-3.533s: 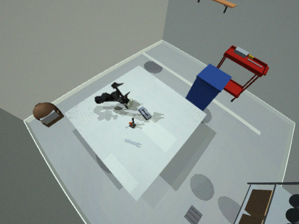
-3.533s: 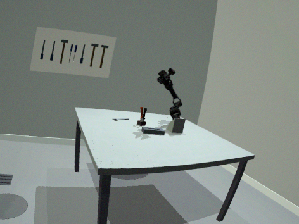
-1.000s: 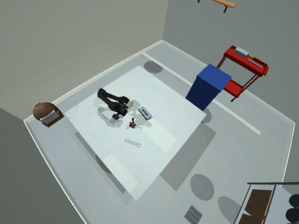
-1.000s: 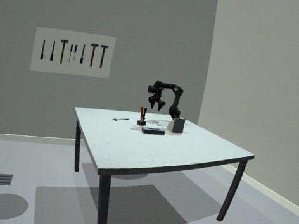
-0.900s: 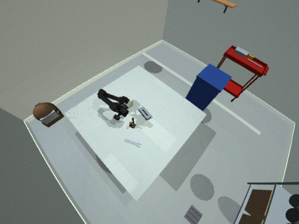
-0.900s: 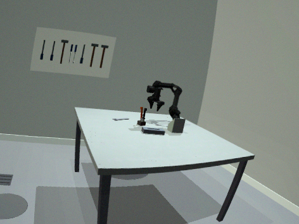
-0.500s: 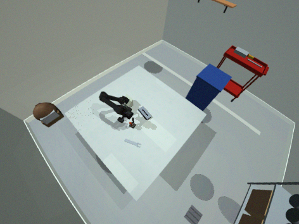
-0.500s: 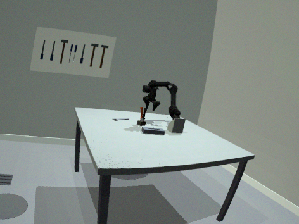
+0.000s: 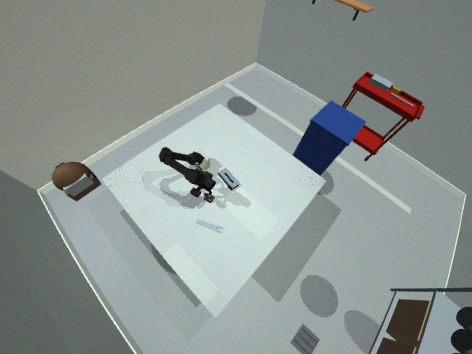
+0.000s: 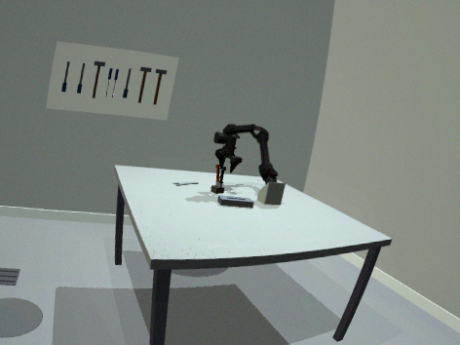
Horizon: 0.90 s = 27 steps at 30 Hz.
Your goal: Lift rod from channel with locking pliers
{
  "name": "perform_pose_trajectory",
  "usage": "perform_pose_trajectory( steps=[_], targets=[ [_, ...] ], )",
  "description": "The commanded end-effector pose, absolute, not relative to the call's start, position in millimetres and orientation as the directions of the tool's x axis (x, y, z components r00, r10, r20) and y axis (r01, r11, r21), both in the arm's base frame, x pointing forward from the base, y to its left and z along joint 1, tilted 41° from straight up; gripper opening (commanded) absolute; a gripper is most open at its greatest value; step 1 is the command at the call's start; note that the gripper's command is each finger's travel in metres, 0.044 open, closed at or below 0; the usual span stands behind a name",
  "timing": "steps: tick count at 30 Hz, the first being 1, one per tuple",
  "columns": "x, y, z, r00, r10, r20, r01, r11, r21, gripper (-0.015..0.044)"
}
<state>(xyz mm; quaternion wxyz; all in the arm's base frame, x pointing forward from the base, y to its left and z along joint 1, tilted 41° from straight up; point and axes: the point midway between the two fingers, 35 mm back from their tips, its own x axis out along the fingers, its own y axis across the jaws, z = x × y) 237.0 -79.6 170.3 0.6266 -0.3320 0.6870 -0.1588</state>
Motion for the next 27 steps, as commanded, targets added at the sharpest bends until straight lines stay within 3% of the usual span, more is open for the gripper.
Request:
perform_pose_trajectory(
  steps=[1,9,27],
  targets=[
    [248.8,-77.8,168.9,0.008,-0.657,-0.754,-0.251,0.728,-0.638,0.0440],
    [277.6,-72.0,164.3,0.009,-0.657,-0.754,-0.250,0.728,-0.638,0.0440],
    [278.2,-82.8,152.0,0.009,-0.657,-0.754,-0.250,0.728,-0.638,0.0440]
  ],
)
